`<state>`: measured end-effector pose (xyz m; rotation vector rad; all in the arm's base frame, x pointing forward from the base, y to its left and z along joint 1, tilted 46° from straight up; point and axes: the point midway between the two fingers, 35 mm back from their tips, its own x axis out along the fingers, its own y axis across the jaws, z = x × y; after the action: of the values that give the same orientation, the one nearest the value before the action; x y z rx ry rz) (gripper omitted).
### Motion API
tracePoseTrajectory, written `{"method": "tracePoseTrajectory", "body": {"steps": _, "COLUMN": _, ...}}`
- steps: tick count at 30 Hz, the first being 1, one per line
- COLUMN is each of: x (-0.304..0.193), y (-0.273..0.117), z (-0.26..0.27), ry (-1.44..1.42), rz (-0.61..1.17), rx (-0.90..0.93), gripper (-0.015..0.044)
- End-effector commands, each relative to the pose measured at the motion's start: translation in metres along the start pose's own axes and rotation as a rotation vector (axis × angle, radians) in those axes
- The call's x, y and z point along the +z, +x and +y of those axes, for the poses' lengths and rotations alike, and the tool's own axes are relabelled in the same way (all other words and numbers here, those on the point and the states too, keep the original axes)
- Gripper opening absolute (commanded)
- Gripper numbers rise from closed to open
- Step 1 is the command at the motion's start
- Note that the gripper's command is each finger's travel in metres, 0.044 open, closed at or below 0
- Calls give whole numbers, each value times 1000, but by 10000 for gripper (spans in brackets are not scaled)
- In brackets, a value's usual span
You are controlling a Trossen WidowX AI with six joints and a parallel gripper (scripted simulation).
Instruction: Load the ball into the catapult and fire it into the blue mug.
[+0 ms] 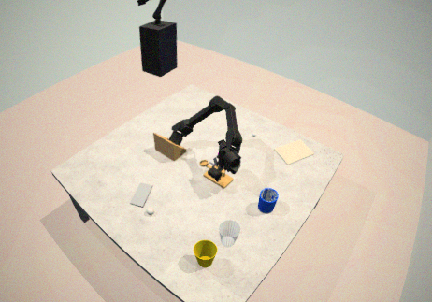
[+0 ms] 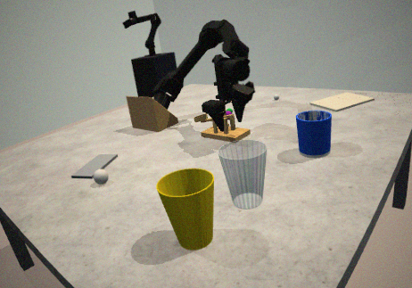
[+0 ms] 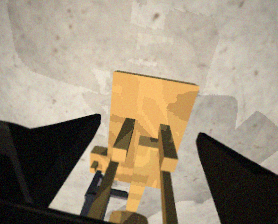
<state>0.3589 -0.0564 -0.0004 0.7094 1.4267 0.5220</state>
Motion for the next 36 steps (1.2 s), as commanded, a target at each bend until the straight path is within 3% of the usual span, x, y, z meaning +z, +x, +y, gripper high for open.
{"method": "tracePoseTrajectory", "body": {"steps": 1, "x": -1, "y": 6, "z": 1, "ry": 5, "rz": 1, "rx": 7, "gripper": 440}}
{"method": "tracePoseTrajectory", "body": {"steps": 2, "x": -1, "y": 6, "z": 1, "ry": 5, "rz": 1, "rx": 7, "gripper": 440}}
{"method": "tracePoseTrajectory", "body": {"steps": 13, "x": 0, "y": 2, "z": 0, "ry": 0, "rz": 1, "rx": 0, "gripper": 151}}
{"method": "tracePoseTrajectory", "body": {"steps": 19, "x": 0, "y": 2, "z": 0, "ry": 0, "rz": 1, "rx": 0, "gripper": 111}}
{"method": "tracePoseTrajectory", "body": {"steps": 23, "x": 0, "y": -36, "z": 0, "ry": 2, "rz": 1, "rx": 0, "gripper": 6}}
{"method": "tracePoseTrajectory", "body": {"steps": 36, "x": 1, "y": -36, "z": 0, "ry": 5, "rz": 1, "rx": 3, "gripper": 0}}
